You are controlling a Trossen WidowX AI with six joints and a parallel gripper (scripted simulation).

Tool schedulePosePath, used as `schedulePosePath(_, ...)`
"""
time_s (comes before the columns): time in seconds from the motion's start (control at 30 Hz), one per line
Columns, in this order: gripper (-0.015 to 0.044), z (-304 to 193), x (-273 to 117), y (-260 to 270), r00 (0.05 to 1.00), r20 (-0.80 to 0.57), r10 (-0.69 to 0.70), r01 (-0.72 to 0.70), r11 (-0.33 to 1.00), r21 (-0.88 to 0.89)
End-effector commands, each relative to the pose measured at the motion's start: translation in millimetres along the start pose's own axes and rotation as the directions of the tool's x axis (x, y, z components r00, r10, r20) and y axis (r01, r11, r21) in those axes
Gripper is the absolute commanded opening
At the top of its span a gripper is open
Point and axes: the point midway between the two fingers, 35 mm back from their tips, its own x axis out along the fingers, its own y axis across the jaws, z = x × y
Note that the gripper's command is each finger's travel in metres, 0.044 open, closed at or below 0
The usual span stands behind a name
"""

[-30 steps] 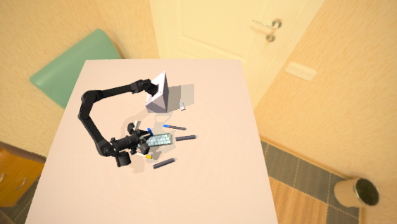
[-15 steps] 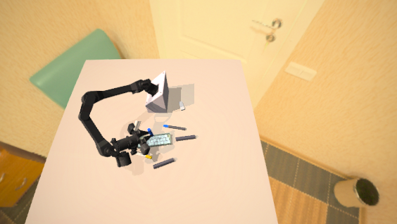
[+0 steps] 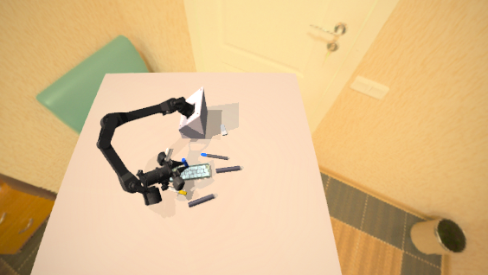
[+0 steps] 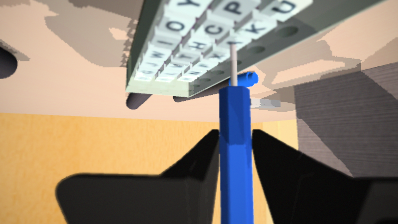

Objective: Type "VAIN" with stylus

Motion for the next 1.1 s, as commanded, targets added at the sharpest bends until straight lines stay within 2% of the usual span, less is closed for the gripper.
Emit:
schedulePosePath(0.0, 0.0081, 3, 1, 0, 1.000, 0.004, 0.001, -0.001, 1.000, -0.006)
schedulePosePath(0.43, 0.0081, 2, 1, 0, 1.000, 0.004, 0.001, -0.001, 1.000, -0.006)
schedulePosePath(0.73, 0.0081, -29, -17, 0, 1.000, 0.004, 0.002, -0.002, 1.000, -0.006)
schedulePosePath(1.07, 0.0084, -27, -17, 0, 1.000, 0.008, 0.002, -0.002, 1.000, -0.012)
